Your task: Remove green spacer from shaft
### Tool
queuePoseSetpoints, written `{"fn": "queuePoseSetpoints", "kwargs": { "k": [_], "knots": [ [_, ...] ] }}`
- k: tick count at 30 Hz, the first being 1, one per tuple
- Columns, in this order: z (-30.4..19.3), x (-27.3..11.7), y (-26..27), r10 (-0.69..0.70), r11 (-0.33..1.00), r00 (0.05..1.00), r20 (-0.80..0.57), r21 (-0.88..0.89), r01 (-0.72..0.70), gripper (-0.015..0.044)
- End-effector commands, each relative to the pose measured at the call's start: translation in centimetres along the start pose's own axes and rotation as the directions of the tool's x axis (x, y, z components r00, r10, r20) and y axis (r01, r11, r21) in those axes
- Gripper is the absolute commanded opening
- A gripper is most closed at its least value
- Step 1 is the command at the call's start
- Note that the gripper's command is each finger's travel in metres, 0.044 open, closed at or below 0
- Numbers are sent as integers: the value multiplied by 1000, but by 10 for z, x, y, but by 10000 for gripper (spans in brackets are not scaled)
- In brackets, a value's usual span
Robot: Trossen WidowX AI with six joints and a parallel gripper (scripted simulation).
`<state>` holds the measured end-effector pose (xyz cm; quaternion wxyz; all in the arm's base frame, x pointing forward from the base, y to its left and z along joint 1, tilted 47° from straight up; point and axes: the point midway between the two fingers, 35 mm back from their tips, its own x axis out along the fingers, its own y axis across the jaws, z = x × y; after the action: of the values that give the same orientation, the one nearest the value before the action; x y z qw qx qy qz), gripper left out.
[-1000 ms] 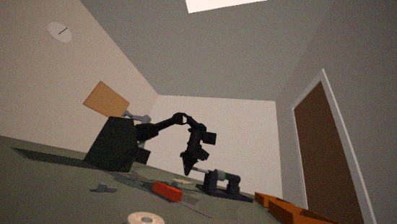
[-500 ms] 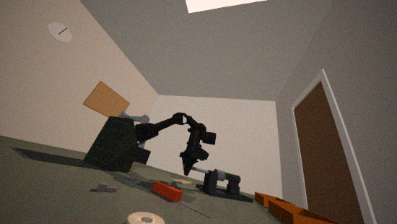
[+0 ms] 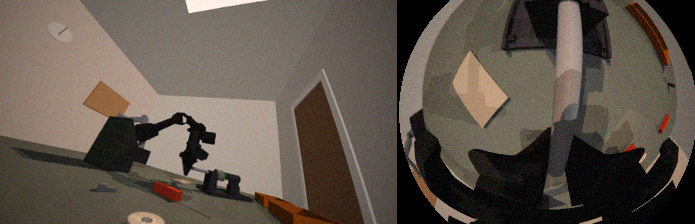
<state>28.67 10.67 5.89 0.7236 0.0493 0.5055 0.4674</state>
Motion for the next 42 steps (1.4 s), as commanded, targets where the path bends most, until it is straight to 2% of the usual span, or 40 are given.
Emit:
{"fn": "queuePoseSetpoints", "kwargs": {
  "k": [1, 42],
  "knots": [
    [-1, -1, 0, -3, 1000, 1000, 0, -5, 3, 0],
    [-5, 0, 0, 0, 1000, 1000, 0, 0, 0, 0]
  ]
}}
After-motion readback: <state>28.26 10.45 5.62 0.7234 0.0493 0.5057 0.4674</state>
